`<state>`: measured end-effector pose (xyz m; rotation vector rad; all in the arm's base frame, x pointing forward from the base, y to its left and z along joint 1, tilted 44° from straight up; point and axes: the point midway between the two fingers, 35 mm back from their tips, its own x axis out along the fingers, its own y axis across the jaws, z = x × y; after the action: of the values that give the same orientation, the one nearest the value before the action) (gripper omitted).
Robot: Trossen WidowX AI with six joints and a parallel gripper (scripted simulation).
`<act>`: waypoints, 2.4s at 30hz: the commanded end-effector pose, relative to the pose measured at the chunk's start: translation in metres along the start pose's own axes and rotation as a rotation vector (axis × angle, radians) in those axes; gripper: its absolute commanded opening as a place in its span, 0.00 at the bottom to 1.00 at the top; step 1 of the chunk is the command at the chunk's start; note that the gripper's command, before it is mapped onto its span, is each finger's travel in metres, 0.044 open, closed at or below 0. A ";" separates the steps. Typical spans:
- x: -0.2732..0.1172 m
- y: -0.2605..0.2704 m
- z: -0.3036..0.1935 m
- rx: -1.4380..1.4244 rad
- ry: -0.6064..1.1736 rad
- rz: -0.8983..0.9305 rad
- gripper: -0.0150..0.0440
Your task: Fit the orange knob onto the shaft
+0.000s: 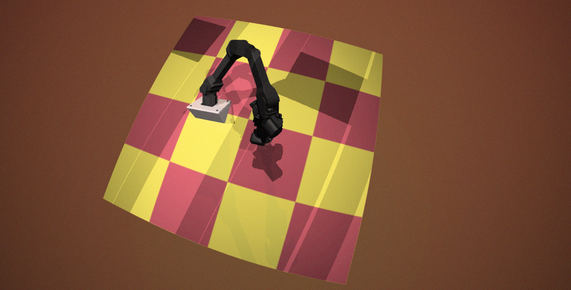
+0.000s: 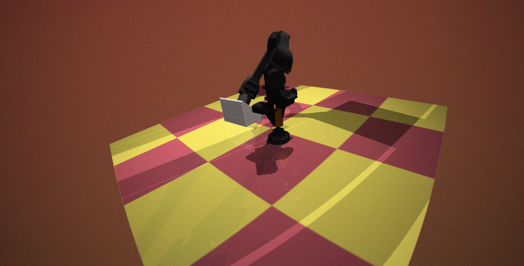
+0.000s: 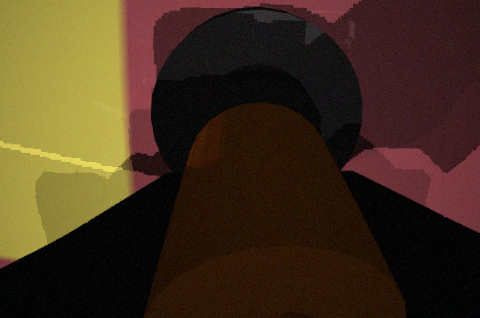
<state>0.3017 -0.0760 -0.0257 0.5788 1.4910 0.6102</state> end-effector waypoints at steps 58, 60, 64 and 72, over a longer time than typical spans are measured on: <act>-0.002 -0.001 0.001 -0.330 -0.006 -0.001 0.25; -0.002 -0.001 0.001 -0.401 -0.006 -0.001 0.25; -0.001 -0.003 0.002 -0.485 -0.006 -0.001 0.25; 0.000 -0.002 0.000 -0.485 -0.006 -0.001 0.25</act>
<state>0.3025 -0.0771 -0.0272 0.2083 1.2795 0.9298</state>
